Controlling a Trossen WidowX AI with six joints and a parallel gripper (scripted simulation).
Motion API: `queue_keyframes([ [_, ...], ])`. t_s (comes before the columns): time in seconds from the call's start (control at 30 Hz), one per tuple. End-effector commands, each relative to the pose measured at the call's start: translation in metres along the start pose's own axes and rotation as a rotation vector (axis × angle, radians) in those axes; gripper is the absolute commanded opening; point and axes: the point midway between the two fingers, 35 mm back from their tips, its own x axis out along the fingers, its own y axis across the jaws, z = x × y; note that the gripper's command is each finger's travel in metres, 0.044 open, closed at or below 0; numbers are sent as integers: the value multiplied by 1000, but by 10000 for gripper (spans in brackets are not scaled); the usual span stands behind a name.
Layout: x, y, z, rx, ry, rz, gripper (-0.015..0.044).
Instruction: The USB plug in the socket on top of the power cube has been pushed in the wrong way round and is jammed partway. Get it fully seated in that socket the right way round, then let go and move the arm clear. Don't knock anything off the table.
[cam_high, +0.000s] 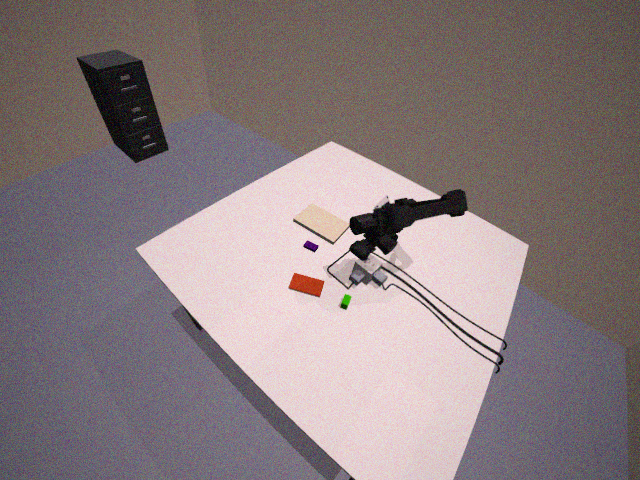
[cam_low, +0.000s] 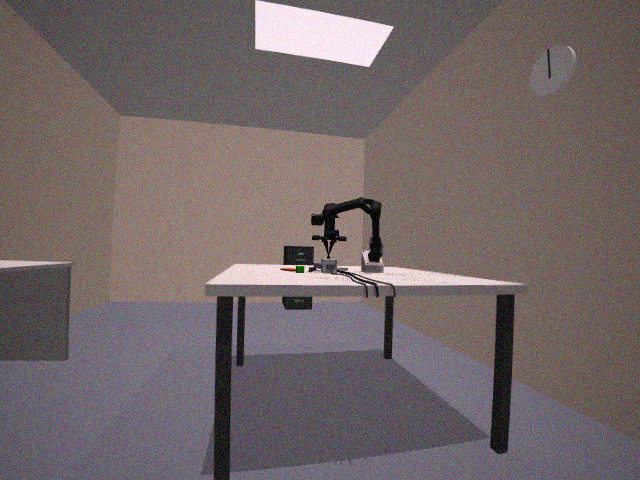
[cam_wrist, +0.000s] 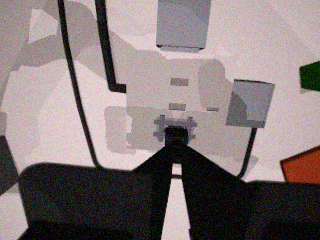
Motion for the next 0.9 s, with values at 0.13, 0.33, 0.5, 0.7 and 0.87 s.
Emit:
queue_keyframes([
  [0.13,0,0,0,0,0,0,95],
  [0.33,0,0,0,0,0,0,95],
  [0.5,0,0,0,0,0,0,95],
  [0.7,-2,0,0,-1,0,-1,95],
  [0.87,-7,0,0,0,0,0,95],
])
